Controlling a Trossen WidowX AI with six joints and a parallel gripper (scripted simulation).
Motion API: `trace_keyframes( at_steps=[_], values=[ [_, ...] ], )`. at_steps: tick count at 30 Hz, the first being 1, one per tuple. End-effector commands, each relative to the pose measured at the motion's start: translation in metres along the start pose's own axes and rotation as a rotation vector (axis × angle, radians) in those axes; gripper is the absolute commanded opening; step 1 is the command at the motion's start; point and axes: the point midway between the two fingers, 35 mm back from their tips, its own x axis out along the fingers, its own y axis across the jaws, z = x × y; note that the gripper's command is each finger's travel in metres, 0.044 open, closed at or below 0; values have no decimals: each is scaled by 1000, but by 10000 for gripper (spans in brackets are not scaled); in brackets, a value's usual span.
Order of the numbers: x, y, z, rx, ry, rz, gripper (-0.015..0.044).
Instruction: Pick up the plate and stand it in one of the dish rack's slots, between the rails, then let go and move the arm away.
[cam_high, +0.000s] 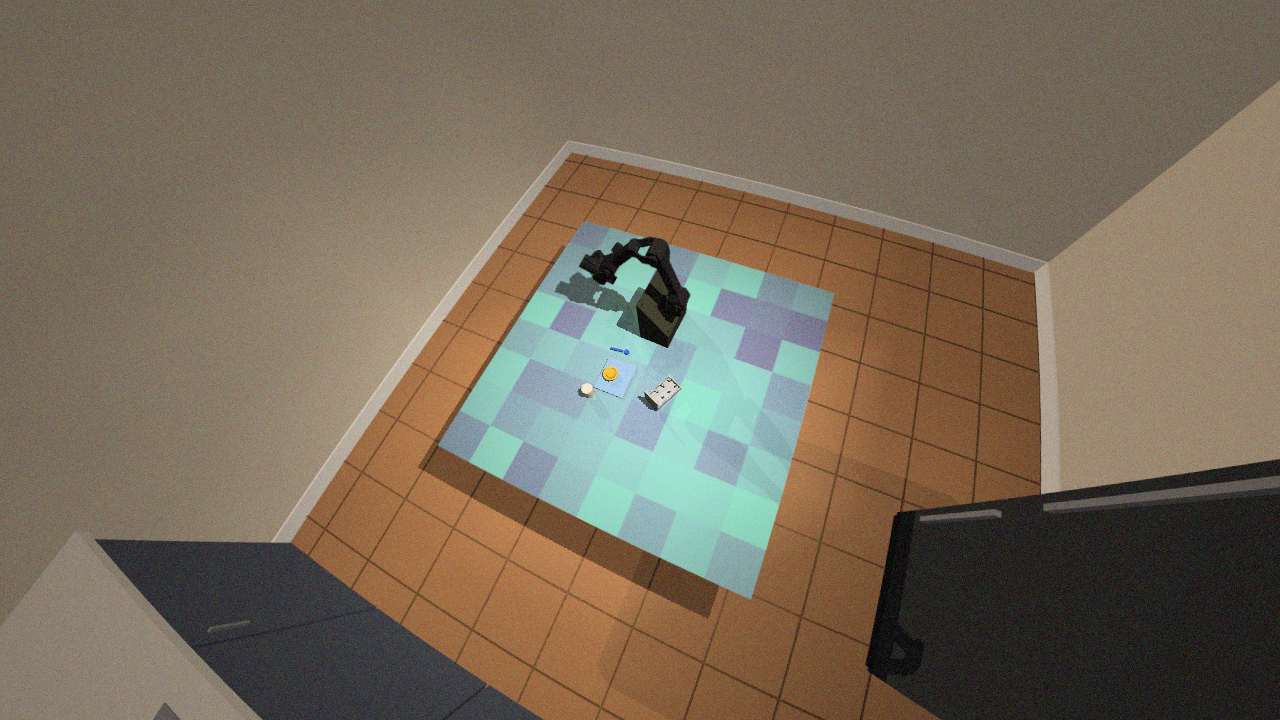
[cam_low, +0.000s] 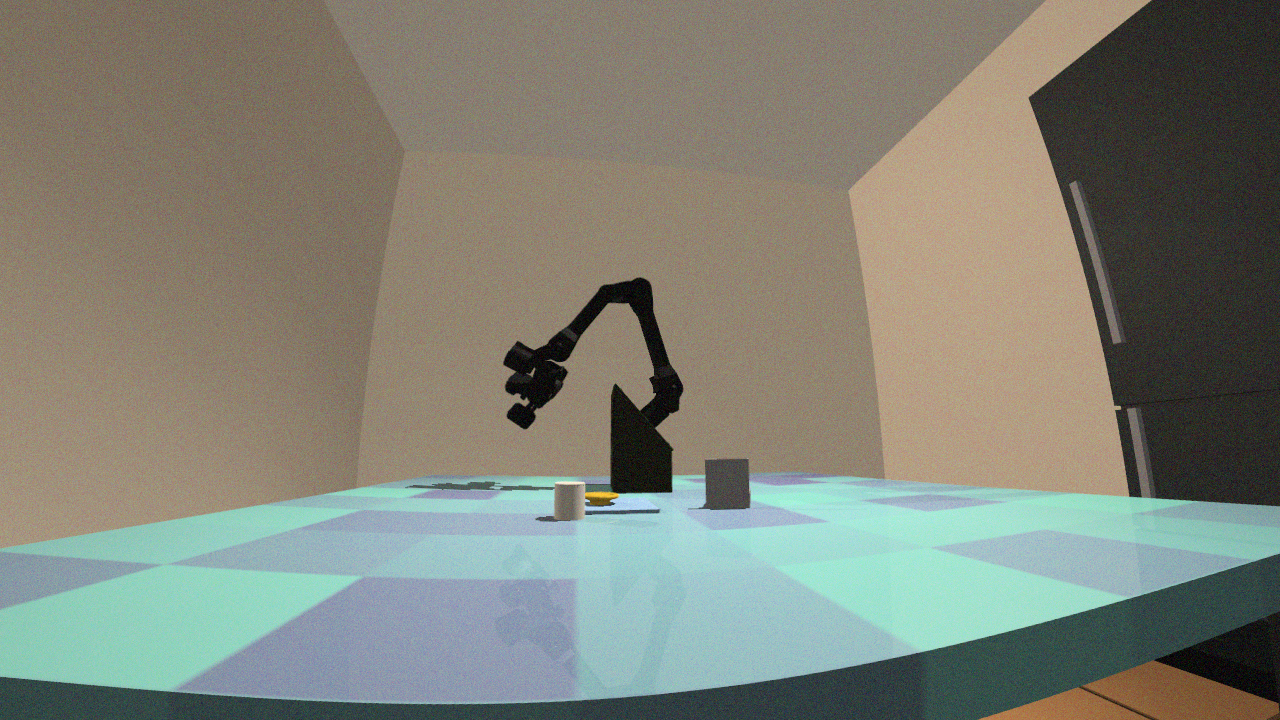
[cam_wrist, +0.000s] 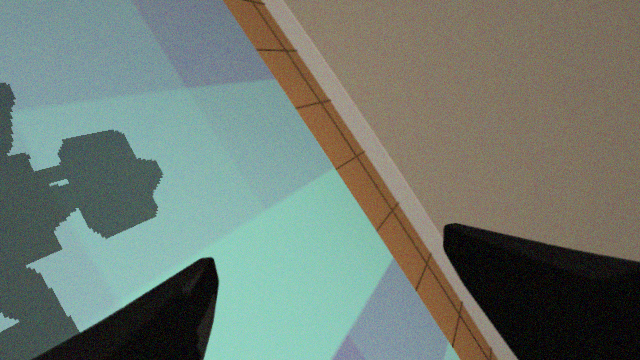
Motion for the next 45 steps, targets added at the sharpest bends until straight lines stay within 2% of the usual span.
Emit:
trace_keyframes(
  at_steps=[1,25,45],
  values=[
    [-21,17,12,-123,-28,92,400],
    [-156,105,14,-778,-174,514,400],
    [-293,155,-57,-1332,-266,873,400]
  ],
)
